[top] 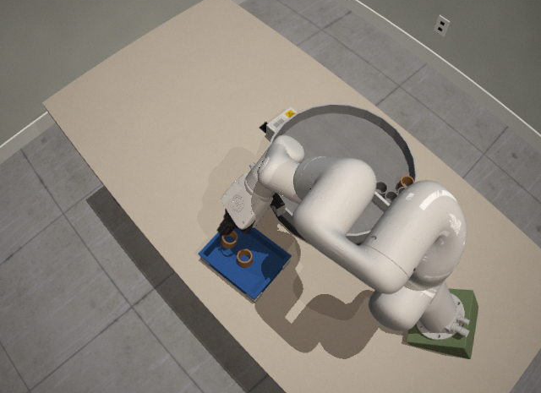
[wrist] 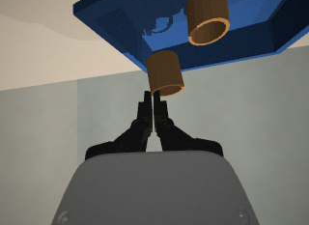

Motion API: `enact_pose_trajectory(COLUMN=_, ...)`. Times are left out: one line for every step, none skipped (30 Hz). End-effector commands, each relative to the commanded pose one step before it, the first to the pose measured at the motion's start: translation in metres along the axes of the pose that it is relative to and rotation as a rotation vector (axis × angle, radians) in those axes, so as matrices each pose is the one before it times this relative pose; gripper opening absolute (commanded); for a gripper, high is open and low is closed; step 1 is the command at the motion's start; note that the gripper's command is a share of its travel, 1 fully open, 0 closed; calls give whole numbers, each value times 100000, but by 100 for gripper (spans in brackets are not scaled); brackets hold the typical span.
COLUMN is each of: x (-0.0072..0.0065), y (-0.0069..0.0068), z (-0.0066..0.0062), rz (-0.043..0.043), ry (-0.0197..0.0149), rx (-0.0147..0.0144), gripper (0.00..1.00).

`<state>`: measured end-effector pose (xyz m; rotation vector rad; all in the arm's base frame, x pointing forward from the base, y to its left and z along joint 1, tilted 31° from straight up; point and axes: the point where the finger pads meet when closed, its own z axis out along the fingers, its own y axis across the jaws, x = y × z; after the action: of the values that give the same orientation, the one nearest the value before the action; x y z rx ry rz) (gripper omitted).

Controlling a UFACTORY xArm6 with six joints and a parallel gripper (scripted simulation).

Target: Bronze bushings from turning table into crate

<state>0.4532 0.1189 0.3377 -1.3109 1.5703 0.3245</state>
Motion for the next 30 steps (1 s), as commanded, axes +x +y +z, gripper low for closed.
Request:
enact_pose_trajectory(x=28, y=-254, z=279, rz=-492, ry=-379, rx=483, gripper=0)
enact_pose_trajectory(x=0, y=0, z=0, rz=0, ry=0, rx=0, gripper=0)
enact_pose_trajectory(x=0, y=0, z=0, rz=0, ry=0, rx=0, gripper=0)
enact_pose_trajectory(x=0, y=0, z=0, rz=0, ry=0, rx=0, gripper=0)
enact_pose_trajectory(x=0, y=0, z=0, rz=0, ry=0, rx=0, gripper=0)
enact_pose_trajectory(x=0, y=0, z=0, rz=0, ry=0, rx=0, gripper=0)
enact_pose_trajectory(x=0, y=0, z=0, rz=0, ry=0, rx=0, gripper=0)
enact_pose_trajectory(x=0, y=0, z=0, rz=0, ry=0, rx=0, gripper=0)
enact_pose_trajectory(x=0, y=0, z=0, rz=0, ry=0, rx=0, gripper=0)
enact_pose_trajectory(x=0, y=0, z=0, rz=0, ry=0, rx=0, gripper=0)
enact_pose_trajectory(x=0, y=0, z=0, rz=0, ry=0, rx=0, gripper=0)
enact_pose_trajectory(x=2, y=0, z=3, rz=0, ry=0, rx=0, gripper=0)
enact_pose_trajectory(x=6, y=0, z=7, rz=0, ry=0, rx=0, gripper=0)
enact_pose_trajectory(x=0, y=0, z=0, rz=0, ry=0, rx=0, gripper=0)
enact_pose_trajectory(x=0, y=0, z=0, rz=0, ry=0, rx=0, gripper=0)
enact_pose_trajectory(x=11, y=0, z=13, rz=0, ry=0, rx=0, gripper=0)
enact_pose_trajectory(x=17, y=0, z=20, rz=0, ry=-1, rx=0, gripper=0)
enact_pose_trajectory(x=24, y=0, z=29, rz=0, ry=-1, rx=0, gripper=0)
enact_pose_trajectory(x=32, y=0, z=38, rz=0, ry=-1, rx=0, gripper=0)
enact_pose_trajectory(x=40, y=0, z=48, rz=0, ry=0, rx=0, gripper=0)
enact_pose_trajectory(x=49, y=1, z=58, rz=0, ry=0, rx=0, gripper=0)
enact_pose_trajectory(x=58, y=1, z=68, rz=0, ry=1, rx=0, gripper=0)
enact_pose_trajectory(x=67, y=1, z=79, rz=0, ry=2, rx=0, gripper=0)
enact_pose_trajectory(x=74, y=0, z=88, rz=0, ry=-2, rx=0, gripper=0)
enact_pose_trajectory(x=82, y=1, z=97, rz=0, ry=-1, rx=0, gripper=0)
enact_pose_trajectory(x=90, y=2, z=106, rz=0, ry=1, rx=0, gripper=0)
enact_pose_trajectory(x=97, y=1, z=114, rz=0, ry=0, rx=0, gripper=0)
enact_pose_trajectory(x=102, y=1, z=121, rz=0, ry=-1, rx=0, gripper=0)
enact_pose_trajectory(x=108, y=2, z=127, rz=0, ry=1, rx=0, gripper=0)
enact_pose_trajectory(x=112, y=1, z=132, rz=0, ry=0, rx=0, gripper=0)
